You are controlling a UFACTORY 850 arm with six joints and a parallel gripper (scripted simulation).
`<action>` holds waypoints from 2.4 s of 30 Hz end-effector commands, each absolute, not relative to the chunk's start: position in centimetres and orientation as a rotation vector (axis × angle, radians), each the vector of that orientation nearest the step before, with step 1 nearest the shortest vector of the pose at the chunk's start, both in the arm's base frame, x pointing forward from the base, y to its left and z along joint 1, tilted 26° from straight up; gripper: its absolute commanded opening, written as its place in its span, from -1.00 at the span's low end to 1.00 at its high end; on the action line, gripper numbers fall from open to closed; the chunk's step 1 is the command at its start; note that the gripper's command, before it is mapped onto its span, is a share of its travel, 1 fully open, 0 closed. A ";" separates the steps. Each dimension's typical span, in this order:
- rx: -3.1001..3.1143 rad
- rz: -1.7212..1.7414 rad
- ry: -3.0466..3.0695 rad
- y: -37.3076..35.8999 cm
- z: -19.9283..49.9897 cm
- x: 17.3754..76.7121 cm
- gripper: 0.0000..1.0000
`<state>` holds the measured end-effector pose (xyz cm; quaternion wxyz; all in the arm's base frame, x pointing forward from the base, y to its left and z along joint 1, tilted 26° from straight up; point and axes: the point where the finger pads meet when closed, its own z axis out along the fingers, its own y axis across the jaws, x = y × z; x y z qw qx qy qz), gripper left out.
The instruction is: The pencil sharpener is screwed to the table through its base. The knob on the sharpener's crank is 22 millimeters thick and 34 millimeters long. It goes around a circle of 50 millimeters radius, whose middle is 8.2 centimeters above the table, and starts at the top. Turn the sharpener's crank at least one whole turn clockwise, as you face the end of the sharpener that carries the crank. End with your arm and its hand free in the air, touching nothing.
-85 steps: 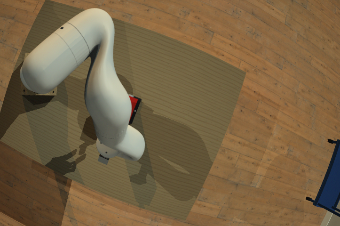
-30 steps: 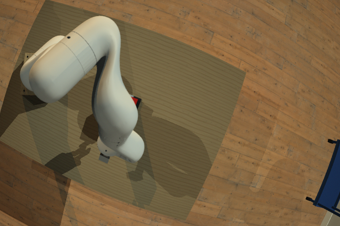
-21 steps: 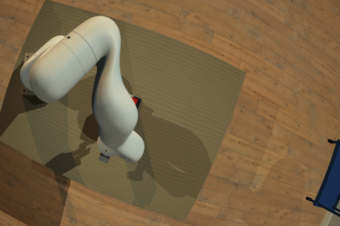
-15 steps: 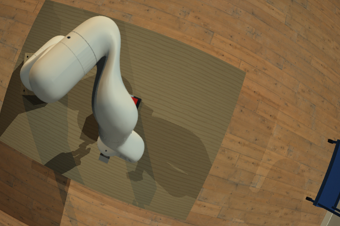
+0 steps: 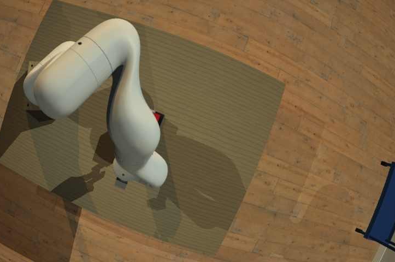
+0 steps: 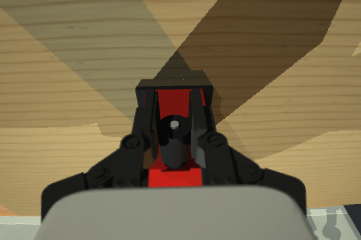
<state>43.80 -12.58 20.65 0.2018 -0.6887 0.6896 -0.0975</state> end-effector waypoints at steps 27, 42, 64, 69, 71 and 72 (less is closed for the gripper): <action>-1.923 -0.274 1.925 -12.6 21.1 45.5 -1.00; -1.923 -0.274 1.925 -12.3 19.7 49.4 -1.00; -1.923 -0.274 1.925 -12.1 18.2 50.5 -1.00; -1.923 -0.274 1.925 -12.0 18.1 50.5 -1.00; -1.923 -0.274 1.925 -12.0 18.1 50.5 -1.00; -1.923 -0.274 1.925 -12.0 18.1 50.5 -1.00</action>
